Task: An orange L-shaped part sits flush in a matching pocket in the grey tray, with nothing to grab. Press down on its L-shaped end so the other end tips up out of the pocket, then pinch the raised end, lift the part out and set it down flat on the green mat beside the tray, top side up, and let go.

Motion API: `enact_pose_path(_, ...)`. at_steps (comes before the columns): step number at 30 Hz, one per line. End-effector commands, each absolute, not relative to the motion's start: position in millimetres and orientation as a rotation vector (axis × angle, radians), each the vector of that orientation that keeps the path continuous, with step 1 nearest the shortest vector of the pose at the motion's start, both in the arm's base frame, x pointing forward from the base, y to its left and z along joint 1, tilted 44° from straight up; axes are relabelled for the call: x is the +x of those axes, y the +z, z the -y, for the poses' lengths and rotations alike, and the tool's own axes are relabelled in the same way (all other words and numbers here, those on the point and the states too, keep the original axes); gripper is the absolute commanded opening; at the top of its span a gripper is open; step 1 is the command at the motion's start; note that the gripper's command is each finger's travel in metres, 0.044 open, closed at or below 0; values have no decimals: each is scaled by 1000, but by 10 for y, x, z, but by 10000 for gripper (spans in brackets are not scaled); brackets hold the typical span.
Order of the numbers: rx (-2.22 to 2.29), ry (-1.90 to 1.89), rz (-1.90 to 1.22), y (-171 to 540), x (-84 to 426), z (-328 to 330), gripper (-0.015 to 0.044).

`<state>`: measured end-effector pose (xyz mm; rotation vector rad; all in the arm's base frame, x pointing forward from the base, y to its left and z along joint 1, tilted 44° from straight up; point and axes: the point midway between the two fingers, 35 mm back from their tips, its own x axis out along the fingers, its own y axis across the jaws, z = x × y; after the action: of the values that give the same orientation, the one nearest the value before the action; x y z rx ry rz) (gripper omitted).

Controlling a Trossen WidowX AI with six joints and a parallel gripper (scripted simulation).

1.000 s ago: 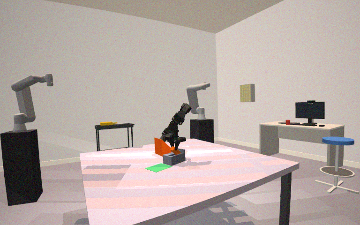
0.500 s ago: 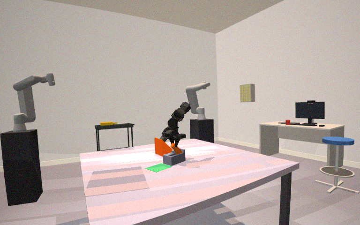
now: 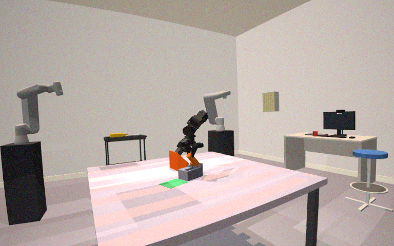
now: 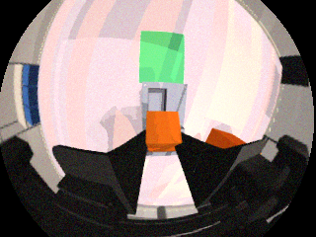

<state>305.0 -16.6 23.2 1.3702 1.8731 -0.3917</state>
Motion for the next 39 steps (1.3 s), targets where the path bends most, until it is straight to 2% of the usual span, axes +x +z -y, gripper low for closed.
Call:
enact_pose_path(1,1360,-390,-1872,282,3059,217,0)
enact_pose_path(16,1360,-390,-1872,342,3077,299,0)
enact_pose_path(39,1357,-392,-1867,-288,3395,898,0)
